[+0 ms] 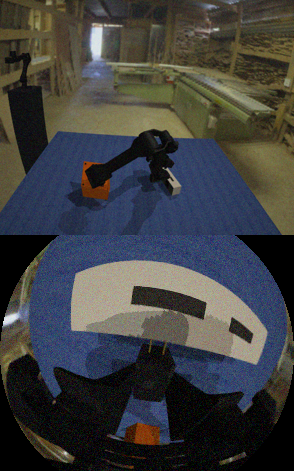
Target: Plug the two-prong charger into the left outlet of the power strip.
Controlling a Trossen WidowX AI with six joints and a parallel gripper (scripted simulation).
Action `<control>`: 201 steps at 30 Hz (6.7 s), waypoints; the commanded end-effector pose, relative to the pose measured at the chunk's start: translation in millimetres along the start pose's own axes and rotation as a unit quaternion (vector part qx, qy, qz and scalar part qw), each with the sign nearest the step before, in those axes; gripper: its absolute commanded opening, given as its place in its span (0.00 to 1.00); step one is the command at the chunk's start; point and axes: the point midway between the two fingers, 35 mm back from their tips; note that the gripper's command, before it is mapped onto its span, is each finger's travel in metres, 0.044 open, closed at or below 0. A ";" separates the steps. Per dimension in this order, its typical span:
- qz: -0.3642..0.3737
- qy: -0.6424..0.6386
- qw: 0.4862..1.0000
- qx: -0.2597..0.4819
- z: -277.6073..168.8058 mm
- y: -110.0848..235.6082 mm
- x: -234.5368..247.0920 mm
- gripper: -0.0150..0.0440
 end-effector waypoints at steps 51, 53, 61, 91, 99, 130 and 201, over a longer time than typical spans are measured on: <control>-0.002 0.002 1.000 -0.001 9.7 1.1 -1.1 0.25; -0.002 0.002 1.000 -0.001 10.2 1.1 -1.1 0.25; -0.002 0.002 1.000 -0.001 12.0 1.6 -1.2 0.25; -0.002 0.001 1.000 -0.001 20.5 1.9 -1.4 0.25; -0.002 0.001 1.000 -0.001 23.7 2.3 -1.5 0.25; -0.002 0.001 1.000 -0.002 29.9 1.9 -1.9 0.25; -0.002 0.001 1.000 -0.001 26.3 2.0 -1.7 0.25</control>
Point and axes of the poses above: the point midway between the two fingers, 35 mm back from their tips, its own y axis back along the fingers, its own x axis across the jaws, z = x × y, and after that the axes turned 1 degree about y, right-handed
